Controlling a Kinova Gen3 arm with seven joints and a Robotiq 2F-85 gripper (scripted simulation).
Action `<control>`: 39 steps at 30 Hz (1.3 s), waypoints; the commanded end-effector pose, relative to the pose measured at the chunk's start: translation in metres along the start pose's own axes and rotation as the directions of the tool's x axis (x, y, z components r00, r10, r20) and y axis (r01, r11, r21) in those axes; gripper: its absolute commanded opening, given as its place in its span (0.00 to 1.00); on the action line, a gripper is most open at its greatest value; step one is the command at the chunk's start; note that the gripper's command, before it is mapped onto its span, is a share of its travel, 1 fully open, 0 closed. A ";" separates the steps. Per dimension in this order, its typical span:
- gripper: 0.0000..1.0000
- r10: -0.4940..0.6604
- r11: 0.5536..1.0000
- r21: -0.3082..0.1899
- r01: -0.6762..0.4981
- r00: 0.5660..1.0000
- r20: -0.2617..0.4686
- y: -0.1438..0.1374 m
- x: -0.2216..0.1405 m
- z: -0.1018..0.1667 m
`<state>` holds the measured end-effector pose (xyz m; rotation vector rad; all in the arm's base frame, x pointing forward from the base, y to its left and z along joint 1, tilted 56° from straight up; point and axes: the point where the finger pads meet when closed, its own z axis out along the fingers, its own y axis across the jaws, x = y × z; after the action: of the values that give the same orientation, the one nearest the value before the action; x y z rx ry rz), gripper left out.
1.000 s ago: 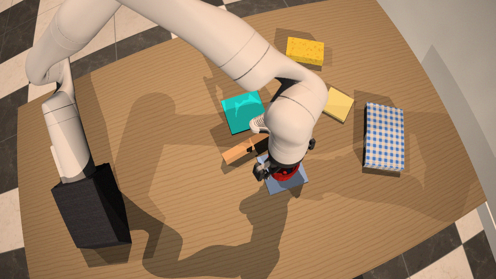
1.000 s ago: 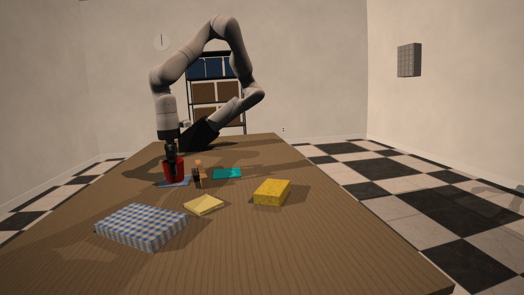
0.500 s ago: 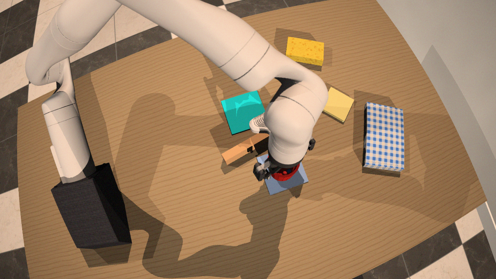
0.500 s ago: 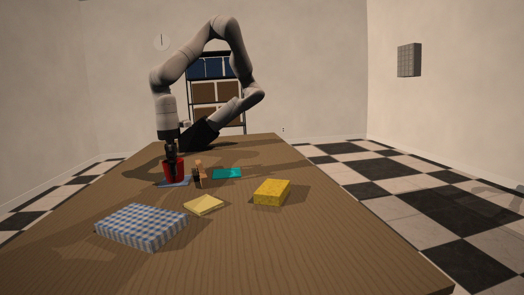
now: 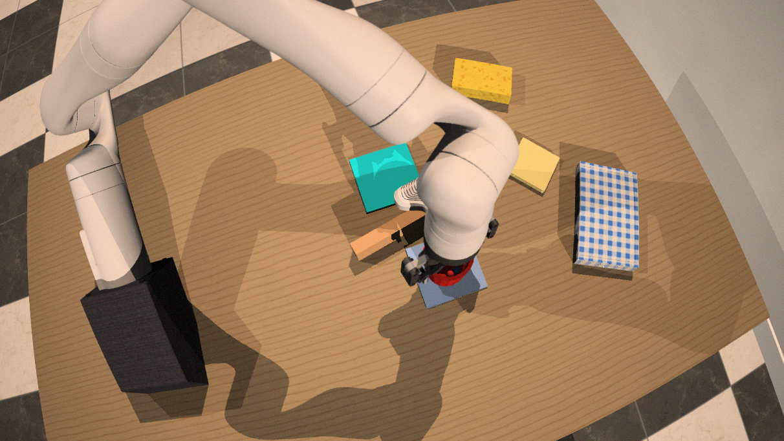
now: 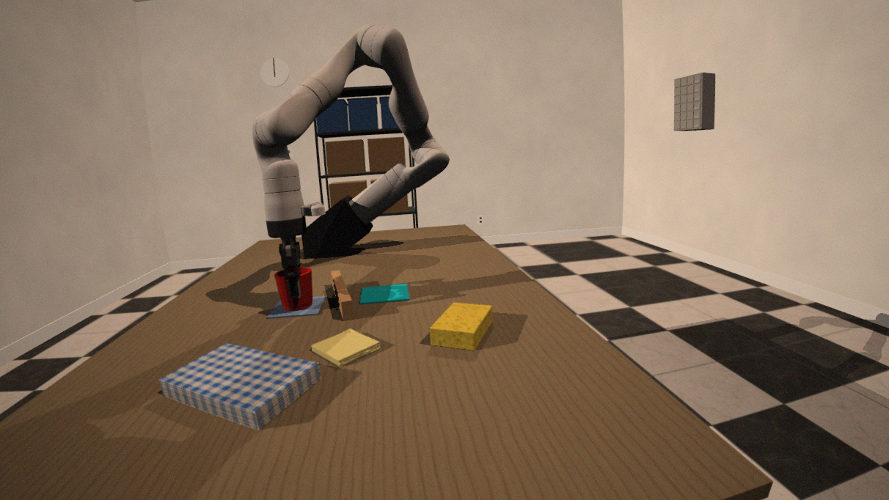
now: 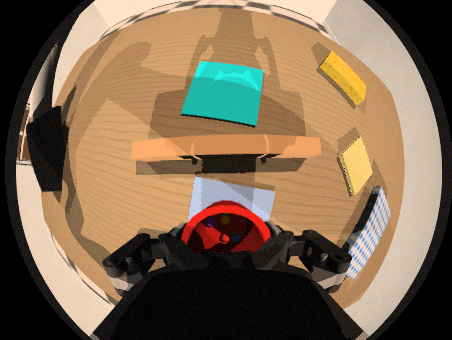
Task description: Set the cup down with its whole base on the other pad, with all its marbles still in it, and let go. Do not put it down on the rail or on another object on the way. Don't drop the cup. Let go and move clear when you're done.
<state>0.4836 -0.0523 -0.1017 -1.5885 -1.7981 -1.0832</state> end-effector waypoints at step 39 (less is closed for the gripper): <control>0.84 0.000 1.000 -0.002 0.000 1.000 0.002 0.000 -0.001 -0.001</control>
<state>0.4836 -0.0523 -0.1017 -1.5885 -1.7981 -1.0832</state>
